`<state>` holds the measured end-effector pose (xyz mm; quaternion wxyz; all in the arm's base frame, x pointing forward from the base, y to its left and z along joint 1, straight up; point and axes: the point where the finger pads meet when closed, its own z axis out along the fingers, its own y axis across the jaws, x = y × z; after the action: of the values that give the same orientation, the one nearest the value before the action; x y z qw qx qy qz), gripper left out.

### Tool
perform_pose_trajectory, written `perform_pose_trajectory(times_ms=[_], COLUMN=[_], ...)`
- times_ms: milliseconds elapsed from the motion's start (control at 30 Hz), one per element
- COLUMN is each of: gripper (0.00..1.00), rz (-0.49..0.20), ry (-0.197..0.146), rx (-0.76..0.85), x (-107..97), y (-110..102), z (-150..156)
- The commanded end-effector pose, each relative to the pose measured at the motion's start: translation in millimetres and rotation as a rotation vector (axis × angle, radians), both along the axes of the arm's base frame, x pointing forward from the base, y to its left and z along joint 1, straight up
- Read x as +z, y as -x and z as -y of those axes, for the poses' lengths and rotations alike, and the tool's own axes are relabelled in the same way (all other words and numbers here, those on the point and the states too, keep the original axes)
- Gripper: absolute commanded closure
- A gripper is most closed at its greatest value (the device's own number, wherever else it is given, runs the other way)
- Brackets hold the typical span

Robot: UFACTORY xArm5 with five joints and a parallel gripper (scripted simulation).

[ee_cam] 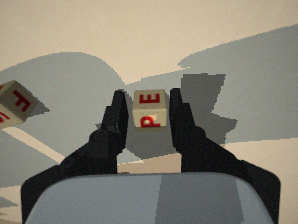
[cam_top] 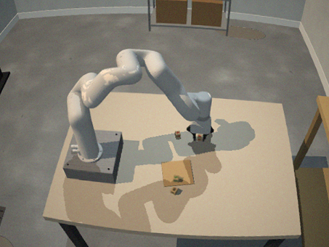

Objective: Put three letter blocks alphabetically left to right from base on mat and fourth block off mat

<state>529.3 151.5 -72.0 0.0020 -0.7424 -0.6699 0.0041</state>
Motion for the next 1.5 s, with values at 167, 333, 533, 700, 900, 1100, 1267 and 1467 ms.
perform_pose_trajectory(times_ms=[167, 333, 533, 700, 900, 1100, 1267, 1467], gripper=[0.79, 0.79, 0.79, 0.79, 0.79, 0.79, 0.79, 0.79], rz=[0.004, 0.004, 0.004, 0.004, 0.004, 0.004, 0.004, 0.004], ry=[-0.001, -0.001, -0.001, -0.001, -0.001, -0.001, -0.001, -0.001], rx=[0.0, 0.0, 0.0, 0.0, 0.0, 0.0, 0.0, 0.0], x=[1.7, 1.7, 1.7, 1.7, 1.7, 1.7, 3.1, 27.2], y=[-1.6, -1.6, -1.6, -1.6, -1.6, -1.6, -1.6, -1.8], z=[-0.5, -0.5, -0.5, -0.5, -0.5, -0.5, -0.5, -0.6])
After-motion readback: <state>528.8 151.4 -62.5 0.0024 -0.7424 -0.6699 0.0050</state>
